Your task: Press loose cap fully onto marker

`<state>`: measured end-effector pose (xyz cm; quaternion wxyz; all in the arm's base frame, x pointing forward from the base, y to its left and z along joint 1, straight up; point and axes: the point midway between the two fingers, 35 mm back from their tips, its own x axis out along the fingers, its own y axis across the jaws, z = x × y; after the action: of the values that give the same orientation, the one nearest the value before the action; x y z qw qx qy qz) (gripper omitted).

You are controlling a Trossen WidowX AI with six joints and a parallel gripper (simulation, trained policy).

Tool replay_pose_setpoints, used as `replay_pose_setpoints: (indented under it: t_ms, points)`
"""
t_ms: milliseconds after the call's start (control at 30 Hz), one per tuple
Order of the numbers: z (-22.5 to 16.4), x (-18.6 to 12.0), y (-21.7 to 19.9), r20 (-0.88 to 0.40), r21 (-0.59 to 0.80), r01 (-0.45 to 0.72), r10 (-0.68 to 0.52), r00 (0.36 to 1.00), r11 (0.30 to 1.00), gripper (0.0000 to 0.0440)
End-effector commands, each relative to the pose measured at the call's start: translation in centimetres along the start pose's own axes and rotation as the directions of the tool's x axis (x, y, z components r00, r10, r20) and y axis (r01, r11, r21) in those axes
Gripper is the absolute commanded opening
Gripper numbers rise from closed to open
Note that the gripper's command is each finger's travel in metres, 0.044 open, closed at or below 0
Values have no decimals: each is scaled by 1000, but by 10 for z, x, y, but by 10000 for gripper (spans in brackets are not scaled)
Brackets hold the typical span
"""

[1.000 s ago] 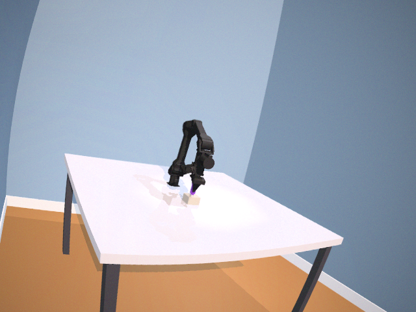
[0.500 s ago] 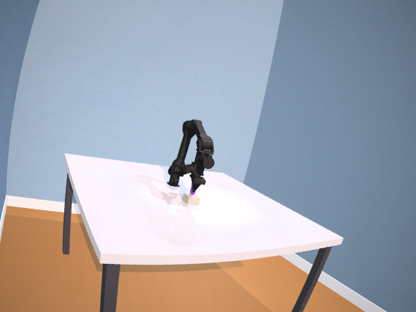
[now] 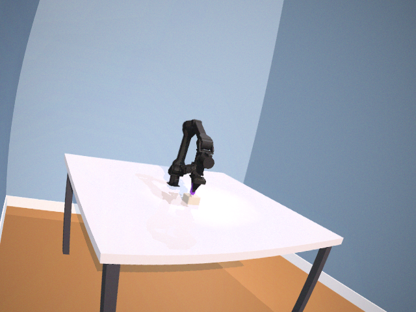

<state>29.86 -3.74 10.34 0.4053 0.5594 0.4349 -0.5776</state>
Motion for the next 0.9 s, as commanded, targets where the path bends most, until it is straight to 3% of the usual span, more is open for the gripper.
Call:
replay_pose_setpoints:
  t_ms: [0,267,600,867]
  points:
    - [11,5,-1,40,7,8,-8,999,1000,124]
    - [13,10,-17,34,14,64,-65,997,998,191]
    - [14,7,-21,24,24,39,-40,999,999,429]
    - [13,-12,-13,12,44,-59,58,998,997,440]
